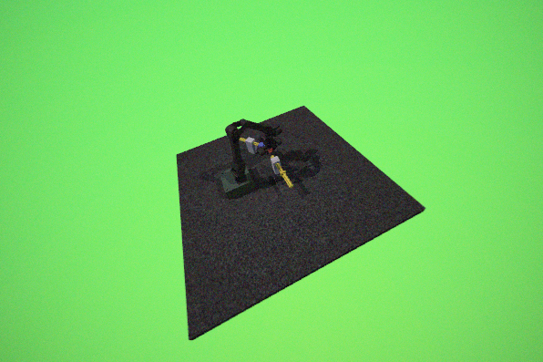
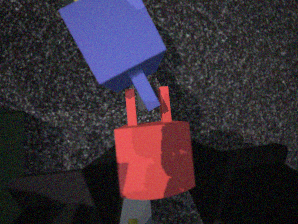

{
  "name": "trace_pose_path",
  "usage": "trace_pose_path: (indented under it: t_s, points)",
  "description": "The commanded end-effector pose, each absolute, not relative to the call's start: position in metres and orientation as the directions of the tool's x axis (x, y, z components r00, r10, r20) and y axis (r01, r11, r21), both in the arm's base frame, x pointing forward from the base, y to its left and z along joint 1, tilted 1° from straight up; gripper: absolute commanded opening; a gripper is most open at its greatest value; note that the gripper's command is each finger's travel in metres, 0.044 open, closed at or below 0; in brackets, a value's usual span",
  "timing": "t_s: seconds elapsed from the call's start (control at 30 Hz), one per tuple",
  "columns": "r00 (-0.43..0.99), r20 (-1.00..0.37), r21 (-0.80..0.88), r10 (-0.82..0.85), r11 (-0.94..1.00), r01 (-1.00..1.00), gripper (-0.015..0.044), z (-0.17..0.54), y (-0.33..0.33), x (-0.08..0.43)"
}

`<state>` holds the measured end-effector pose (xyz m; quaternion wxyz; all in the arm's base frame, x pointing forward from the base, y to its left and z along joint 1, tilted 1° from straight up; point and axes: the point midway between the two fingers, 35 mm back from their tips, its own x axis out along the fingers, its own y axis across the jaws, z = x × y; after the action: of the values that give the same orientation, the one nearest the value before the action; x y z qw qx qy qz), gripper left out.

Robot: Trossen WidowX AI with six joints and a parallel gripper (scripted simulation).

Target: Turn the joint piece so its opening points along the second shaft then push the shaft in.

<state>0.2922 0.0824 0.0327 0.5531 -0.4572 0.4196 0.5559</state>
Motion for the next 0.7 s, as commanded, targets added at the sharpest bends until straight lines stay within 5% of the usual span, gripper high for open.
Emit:
trace_pose_path:
  t_s: [0.0, 0.67]
  points:
    - [0.039, -0.966, -0.039, 0.256, 0.004, -0.999, 0.0000, 0.0314, 0.0824, 0.2904]
    - [0.047, -0.963, -0.044, 0.265, 0.020, -0.999, 0.0000, 0.0311, 0.0827, 0.2896]
